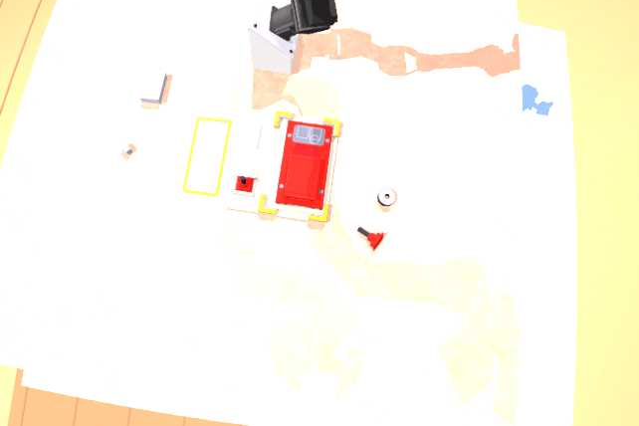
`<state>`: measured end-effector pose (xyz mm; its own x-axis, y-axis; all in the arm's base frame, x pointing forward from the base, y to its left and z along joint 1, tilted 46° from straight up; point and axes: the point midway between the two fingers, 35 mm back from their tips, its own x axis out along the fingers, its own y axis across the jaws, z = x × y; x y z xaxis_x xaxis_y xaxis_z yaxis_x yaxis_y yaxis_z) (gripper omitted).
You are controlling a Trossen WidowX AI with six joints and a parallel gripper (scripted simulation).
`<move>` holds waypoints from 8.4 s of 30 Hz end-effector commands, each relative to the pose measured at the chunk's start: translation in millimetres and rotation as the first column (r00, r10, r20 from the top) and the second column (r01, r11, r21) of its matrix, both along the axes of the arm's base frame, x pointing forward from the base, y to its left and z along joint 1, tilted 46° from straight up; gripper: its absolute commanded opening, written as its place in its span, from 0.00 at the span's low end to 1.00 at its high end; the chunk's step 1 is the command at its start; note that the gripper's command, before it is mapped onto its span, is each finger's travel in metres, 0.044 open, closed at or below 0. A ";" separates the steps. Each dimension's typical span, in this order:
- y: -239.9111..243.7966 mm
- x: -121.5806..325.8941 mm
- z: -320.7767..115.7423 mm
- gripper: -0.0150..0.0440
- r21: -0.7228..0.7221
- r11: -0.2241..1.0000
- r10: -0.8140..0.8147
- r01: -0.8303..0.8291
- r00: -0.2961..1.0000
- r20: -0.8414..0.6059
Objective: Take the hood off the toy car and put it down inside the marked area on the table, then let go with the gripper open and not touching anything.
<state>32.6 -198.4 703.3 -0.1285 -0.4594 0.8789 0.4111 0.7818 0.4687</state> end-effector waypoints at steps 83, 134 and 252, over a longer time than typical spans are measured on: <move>240.9 318.7 -593.1 1.00 0.934 0.242 0.215 0.264 -0.953 0.214; 249.8 311.6 -631.0 1.00 0.900 0.172 0.288 0.401 -0.894 0.343; 256.4 312.4 -636.7 0.25 0.902 0.177 0.288 0.393 -0.898 0.334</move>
